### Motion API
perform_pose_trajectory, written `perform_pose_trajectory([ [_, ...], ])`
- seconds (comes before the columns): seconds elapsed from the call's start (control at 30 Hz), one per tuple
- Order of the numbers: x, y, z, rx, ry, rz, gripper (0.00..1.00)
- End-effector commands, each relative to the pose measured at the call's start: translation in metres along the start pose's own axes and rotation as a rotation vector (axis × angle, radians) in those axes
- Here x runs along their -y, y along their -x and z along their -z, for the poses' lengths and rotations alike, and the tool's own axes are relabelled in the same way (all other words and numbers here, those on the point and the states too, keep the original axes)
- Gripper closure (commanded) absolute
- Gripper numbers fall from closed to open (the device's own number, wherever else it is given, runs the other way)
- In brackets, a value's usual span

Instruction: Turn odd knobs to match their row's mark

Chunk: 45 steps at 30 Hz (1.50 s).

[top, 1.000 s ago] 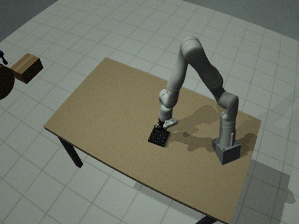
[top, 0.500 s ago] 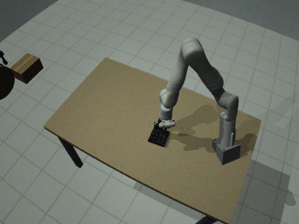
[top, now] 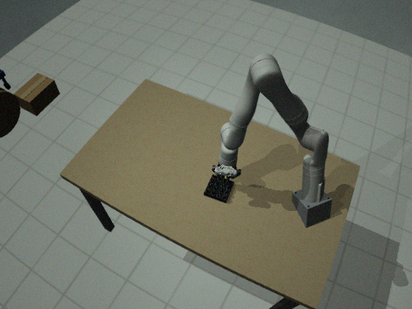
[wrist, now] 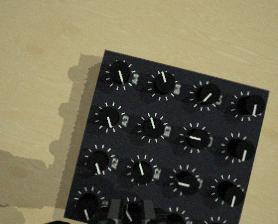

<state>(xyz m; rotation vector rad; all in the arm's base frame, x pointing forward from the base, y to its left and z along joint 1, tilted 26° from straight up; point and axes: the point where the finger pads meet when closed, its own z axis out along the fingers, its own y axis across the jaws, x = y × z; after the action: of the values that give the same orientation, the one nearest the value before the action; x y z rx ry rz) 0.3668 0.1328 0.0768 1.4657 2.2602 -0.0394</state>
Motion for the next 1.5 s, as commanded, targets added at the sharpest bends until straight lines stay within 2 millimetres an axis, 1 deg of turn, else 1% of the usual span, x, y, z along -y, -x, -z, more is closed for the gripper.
perform_pose_trajectory([
  [0.0,-0.0001,-0.0008,0.0002,0.002,0.001,-0.032,0.92],
  [0.23,0.0,-0.0008,0.0002,0.002,0.001,-0.13,0.92],
  [0.6,0.0,-0.0008,0.0002,0.002,0.001,-0.2,0.92],
  [1.43,-0.0001,-0.0008,0.0002,0.002,0.002,-0.219,0.92],
  [1.47,-0.0001,-0.0008,0.0002,0.002,0.002,-0.219,0.81],
])
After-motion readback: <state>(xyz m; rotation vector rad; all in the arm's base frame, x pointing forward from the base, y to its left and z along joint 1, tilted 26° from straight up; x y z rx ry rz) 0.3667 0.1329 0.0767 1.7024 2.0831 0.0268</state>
